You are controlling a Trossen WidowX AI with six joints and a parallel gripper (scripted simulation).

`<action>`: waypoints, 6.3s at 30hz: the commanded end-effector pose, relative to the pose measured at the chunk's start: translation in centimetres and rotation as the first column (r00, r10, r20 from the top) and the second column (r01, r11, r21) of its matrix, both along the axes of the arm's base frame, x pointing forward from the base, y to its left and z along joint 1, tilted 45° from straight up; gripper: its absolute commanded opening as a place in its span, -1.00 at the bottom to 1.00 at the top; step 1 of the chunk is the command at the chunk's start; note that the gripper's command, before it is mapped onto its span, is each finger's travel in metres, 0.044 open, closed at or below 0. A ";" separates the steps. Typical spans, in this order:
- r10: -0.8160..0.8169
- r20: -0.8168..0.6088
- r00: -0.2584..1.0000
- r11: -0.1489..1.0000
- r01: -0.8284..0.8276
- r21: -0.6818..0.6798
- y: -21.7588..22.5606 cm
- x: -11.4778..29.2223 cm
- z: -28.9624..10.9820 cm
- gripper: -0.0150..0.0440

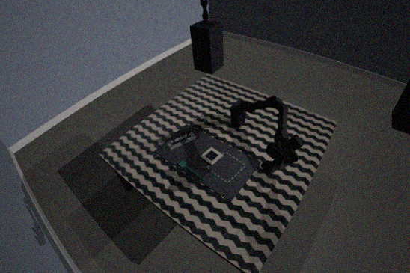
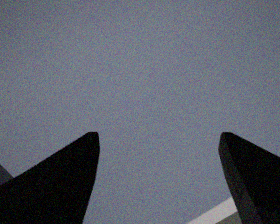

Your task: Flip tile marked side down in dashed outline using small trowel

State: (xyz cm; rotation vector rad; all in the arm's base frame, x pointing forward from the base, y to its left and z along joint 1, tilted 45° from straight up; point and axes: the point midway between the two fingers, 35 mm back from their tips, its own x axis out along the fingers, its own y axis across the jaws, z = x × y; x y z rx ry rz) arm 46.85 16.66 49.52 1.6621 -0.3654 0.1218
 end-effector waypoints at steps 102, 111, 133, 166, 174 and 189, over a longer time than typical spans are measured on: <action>0.492 -0.851 -0.183 0.167 -0.940 0.299 -37.3 -9.8 -64.0 0.42; 0.492 -0.851 -0.185 0.168 -0.939 0.301 -36.6 -9.6 -64.8 0.42; 0.494 -0.850 -0.183 0.166 -0.940 0.298 -34.4 -9.3 -67.3 0.42; 0.470 -0.870 -0.150 0.074 -0.975 0.208 -34.4 -9.3 -67.3 -0.05; 0.435 -0.897 -0.083 -0.096 -0.994 0.046 -34.4 -9.3 -67.3 -0.05; 0.403 -0.913 0.062 -0.410 -0.880 -0.241 -34.4 -9.3 -67.3 -0.05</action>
